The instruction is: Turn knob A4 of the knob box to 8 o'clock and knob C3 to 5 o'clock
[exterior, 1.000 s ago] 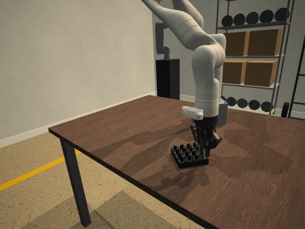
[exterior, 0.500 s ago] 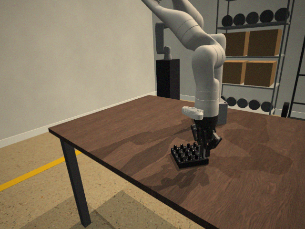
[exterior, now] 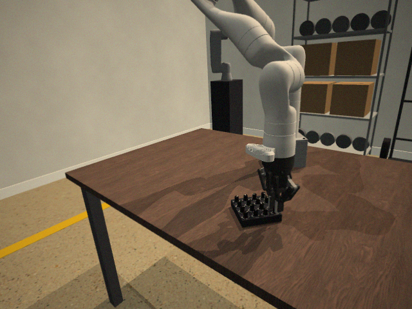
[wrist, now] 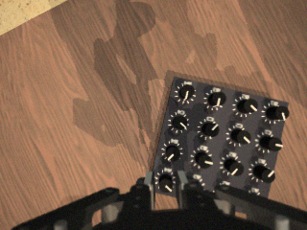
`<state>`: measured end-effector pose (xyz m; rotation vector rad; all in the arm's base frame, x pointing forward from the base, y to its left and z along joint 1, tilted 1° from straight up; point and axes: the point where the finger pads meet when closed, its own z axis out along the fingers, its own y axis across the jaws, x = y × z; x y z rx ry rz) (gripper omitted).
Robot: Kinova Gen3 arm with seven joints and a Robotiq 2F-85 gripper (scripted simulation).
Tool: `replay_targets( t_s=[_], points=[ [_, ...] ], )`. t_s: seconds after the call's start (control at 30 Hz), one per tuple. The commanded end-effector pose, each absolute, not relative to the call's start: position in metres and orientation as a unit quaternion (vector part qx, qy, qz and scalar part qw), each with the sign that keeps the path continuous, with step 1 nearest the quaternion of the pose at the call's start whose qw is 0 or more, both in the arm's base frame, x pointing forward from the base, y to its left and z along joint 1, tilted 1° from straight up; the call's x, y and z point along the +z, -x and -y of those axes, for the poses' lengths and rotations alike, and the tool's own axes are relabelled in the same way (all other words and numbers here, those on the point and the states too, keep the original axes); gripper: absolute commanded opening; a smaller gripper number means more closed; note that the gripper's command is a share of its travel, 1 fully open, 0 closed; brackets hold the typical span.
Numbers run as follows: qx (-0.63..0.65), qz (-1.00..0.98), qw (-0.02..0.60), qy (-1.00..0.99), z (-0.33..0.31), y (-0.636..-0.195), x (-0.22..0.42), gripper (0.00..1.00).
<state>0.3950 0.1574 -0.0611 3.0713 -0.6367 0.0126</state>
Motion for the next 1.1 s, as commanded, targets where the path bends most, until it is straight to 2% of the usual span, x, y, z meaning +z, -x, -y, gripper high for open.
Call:
replay_targets(
  t_s=[0.0, 0.13, 0.17, 1.07],
  points=[
    [0.004, 0.203, 0.003, -0.979, -0.1572, -0.3952, -0.0607, 0.19],
    [0.004, 0.203, 0.003, -0.979, -0.1572, -0.3952, -0.0607, 0.19],
    [0.004, 0.203, 0.003, -0.979, -0.1572, -0.3952, -0.0607, 0.08],
    [0.004, 0.203, 0.003, -0.979, -0.1572, -0.3952, -0.0607, 0.08]
  ],
)
